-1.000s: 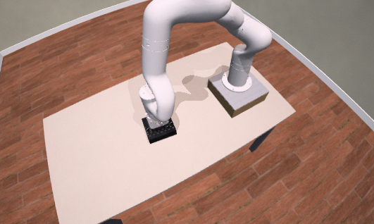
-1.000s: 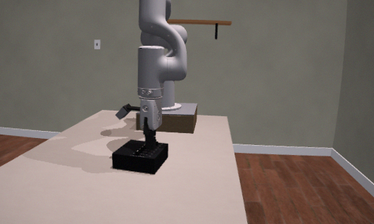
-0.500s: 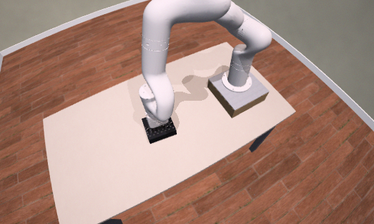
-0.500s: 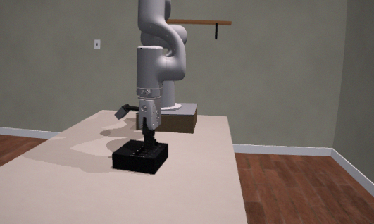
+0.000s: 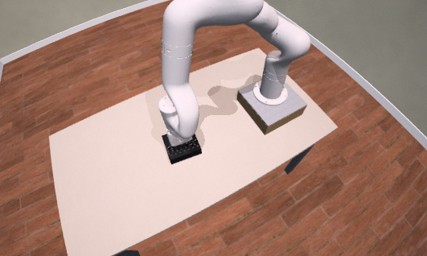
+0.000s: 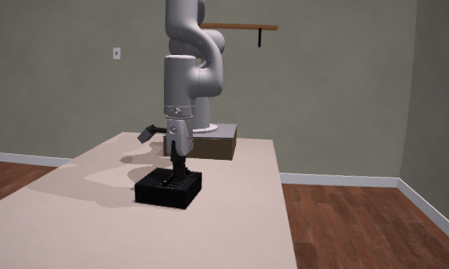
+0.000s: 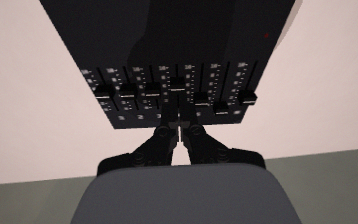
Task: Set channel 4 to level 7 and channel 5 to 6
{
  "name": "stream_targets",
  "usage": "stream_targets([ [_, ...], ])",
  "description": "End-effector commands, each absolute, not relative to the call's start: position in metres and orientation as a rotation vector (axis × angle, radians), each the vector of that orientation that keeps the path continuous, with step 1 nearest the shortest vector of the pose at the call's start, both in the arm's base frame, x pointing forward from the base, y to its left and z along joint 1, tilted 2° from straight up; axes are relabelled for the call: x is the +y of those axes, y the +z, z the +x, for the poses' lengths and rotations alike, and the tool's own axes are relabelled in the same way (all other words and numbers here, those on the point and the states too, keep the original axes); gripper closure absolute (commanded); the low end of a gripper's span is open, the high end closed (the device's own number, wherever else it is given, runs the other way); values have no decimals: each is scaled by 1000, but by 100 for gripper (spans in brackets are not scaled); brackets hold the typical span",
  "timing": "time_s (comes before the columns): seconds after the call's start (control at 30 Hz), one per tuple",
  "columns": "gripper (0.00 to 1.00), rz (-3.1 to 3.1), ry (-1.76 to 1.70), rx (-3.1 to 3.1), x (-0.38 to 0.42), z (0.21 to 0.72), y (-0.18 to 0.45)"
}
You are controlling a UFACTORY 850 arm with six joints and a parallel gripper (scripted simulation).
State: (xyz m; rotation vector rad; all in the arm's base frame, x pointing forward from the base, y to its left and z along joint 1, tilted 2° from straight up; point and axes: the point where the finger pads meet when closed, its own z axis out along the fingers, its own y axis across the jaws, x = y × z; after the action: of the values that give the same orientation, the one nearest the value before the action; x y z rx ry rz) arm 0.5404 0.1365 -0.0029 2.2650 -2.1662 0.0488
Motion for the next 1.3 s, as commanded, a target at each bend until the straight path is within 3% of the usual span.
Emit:
stream_targets([
  [0.0,100,2266,50,-2167,137,541,-2],
  [1.27,100,2266,50,-2167,143,541,14],
])
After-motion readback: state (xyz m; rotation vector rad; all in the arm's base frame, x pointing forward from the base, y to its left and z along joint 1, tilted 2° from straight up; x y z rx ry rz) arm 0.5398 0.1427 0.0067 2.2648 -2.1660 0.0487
